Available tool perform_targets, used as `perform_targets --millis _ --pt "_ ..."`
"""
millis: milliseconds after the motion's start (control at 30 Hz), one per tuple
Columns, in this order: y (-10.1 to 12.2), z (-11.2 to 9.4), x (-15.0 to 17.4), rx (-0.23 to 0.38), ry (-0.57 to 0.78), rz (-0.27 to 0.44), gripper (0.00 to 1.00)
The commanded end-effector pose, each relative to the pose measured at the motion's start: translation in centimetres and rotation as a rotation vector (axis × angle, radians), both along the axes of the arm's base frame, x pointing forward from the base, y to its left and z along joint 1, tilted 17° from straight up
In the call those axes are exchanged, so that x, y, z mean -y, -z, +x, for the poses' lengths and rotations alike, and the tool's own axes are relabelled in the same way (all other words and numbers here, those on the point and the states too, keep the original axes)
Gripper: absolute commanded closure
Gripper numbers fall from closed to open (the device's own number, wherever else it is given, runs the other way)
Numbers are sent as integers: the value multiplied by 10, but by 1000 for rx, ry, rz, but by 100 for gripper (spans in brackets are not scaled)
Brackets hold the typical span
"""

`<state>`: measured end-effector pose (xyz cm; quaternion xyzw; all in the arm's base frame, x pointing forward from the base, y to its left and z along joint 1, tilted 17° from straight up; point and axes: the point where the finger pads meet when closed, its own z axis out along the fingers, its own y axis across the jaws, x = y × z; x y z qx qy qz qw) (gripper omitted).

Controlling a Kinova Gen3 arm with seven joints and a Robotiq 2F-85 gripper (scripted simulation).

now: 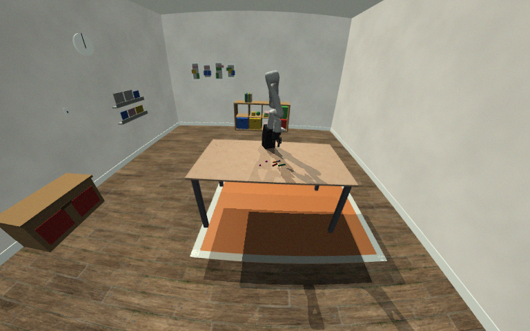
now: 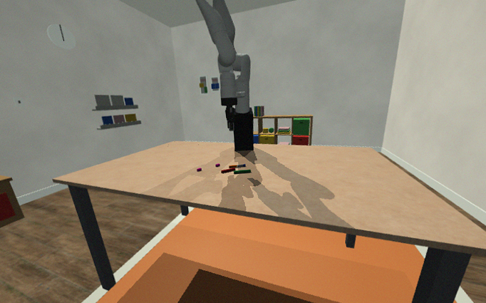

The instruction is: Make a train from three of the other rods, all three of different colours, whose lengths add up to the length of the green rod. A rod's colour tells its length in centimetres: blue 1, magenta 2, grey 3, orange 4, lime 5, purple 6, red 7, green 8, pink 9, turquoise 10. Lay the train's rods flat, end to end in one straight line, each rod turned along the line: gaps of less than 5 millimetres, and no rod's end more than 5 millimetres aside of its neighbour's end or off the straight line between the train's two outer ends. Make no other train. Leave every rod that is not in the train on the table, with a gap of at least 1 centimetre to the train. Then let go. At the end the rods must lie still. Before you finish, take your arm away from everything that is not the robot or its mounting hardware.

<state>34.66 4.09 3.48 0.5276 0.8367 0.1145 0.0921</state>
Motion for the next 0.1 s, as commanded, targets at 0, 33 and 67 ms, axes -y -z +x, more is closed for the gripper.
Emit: perform_targets --millis 0,33,67 --pt "0 0 0 1 0 0 0" --pt "0 0 0 1 0 0 0" --pt "0 0 0 1 0 0 0"
